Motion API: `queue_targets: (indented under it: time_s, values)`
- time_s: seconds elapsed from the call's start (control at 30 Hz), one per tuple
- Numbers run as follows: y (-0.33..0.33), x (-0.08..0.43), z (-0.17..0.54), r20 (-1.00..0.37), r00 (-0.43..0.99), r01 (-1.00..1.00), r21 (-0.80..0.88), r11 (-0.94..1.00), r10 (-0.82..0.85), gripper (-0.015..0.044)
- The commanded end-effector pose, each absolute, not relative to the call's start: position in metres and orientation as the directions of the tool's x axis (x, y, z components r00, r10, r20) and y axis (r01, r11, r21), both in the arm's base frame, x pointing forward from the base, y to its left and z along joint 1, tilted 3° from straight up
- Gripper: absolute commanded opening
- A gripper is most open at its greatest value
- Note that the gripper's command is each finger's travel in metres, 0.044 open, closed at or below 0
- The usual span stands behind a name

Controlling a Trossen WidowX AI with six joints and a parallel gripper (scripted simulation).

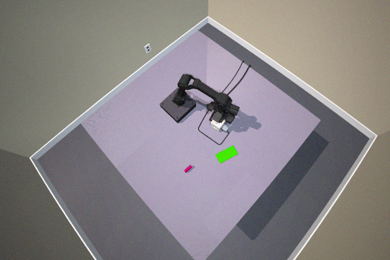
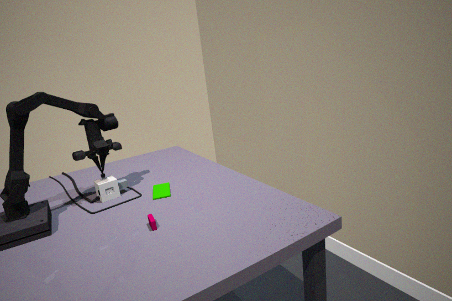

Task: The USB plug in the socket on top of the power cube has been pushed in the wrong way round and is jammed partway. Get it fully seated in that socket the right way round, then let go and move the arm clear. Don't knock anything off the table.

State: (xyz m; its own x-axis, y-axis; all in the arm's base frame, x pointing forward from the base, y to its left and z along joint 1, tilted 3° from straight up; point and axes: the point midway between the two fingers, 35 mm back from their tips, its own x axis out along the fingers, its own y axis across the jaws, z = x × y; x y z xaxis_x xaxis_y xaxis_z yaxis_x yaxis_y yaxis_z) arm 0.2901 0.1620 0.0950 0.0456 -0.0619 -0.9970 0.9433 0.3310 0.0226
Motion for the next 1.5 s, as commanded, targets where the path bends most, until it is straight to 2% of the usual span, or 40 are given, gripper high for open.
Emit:
queue_targets:
  time_s: [0.0,1.47]
  values:
    - [0.1615,0.2907,0.0941,-0.997,0.048,0.945,0.024,0.327,-0.065,0.0]
    - [0.1613,0.2909,0.0888,-0.997,0.048,0.945,0.024,0.327,-0.065,0.0]
